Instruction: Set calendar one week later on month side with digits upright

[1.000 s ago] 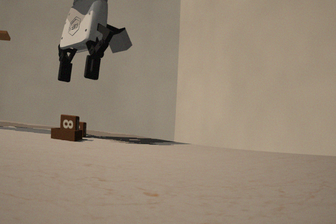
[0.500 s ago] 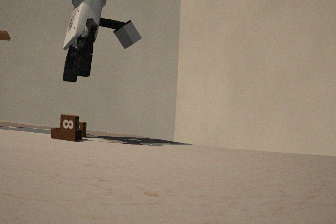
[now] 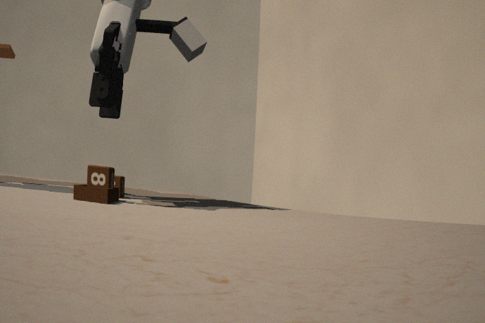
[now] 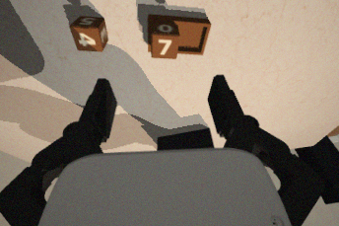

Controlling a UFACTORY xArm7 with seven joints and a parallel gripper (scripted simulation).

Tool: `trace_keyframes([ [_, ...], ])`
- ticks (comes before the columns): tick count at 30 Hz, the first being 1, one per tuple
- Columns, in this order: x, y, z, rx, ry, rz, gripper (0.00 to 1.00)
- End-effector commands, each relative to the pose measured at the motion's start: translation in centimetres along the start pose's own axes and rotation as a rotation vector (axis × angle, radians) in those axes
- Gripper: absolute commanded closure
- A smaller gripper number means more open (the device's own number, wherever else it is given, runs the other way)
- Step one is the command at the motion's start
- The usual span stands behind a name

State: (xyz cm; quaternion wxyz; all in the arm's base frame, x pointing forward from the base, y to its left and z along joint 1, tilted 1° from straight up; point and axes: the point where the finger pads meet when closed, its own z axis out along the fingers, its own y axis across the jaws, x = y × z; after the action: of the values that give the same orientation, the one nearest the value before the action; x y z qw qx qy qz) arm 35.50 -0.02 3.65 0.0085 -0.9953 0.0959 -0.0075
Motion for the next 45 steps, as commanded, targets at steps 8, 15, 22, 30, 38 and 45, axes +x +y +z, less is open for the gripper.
trace_keyframes([
  [8,0.08,0.19,-0.11,-0.013,0.007,0.087,0.51],
  [15,0.08,0.19,-0.11,-0.013,0.007,0.087,0.51],
  [22,0.08,0.19,-0.11,-0.013,0.007,0.087,0.51],
  [30,0.08,0.19,-0.11,-0.013,0.007,0.087,0.51],
  [38,0.08,0.19,-0.11,-0.013,0.007,0.087,0.51],
  [45,0.08,0.19,-0.09,-0.013,0.007,0.087,0.51],
])
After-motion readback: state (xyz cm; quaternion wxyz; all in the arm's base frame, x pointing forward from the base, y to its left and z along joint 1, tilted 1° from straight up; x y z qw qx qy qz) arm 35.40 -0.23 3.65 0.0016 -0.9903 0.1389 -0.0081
